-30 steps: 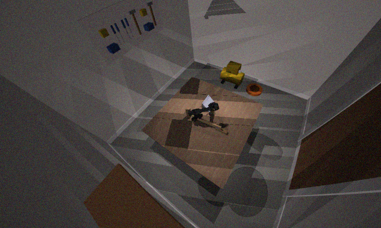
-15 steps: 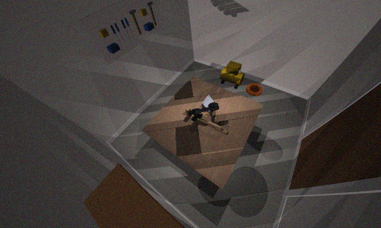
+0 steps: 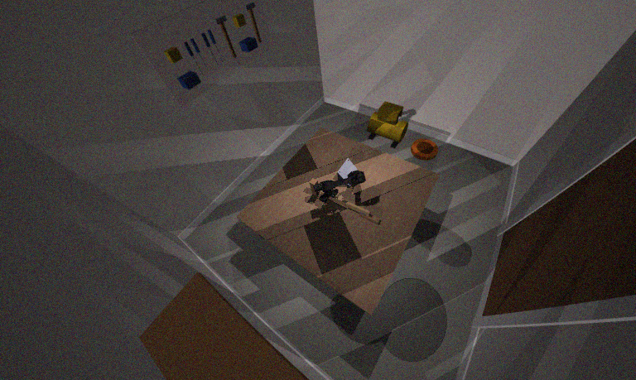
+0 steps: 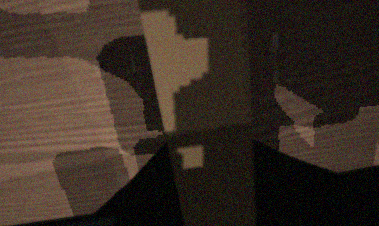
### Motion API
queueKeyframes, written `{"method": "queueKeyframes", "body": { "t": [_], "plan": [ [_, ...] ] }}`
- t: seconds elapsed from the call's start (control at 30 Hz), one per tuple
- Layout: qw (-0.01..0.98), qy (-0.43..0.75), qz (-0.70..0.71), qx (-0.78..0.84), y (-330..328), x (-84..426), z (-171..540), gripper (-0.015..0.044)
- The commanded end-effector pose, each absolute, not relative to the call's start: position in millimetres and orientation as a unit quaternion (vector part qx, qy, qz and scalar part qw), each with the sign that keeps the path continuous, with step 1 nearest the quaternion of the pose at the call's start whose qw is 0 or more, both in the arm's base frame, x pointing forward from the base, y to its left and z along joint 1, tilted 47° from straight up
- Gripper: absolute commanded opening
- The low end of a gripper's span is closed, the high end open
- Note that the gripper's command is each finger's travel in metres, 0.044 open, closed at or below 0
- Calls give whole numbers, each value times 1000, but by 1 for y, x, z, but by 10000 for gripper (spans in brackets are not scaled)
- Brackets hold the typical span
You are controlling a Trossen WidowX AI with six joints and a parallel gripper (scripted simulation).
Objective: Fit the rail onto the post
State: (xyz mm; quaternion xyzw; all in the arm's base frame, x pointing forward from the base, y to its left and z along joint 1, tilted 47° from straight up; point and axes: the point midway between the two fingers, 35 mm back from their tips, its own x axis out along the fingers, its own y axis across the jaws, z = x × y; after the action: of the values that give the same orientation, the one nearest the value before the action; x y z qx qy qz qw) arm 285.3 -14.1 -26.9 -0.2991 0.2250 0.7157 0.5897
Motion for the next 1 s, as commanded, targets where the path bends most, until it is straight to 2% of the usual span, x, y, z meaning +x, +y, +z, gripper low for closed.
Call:
{"method": "queueKeyframes", "body": {
  "t": [0.0,0.97],
  "plan": [
    [596,221,711,-302,-19,289,-23,0],
    [596,222,711,-302,-29,291,-13,0]
  ]
}}
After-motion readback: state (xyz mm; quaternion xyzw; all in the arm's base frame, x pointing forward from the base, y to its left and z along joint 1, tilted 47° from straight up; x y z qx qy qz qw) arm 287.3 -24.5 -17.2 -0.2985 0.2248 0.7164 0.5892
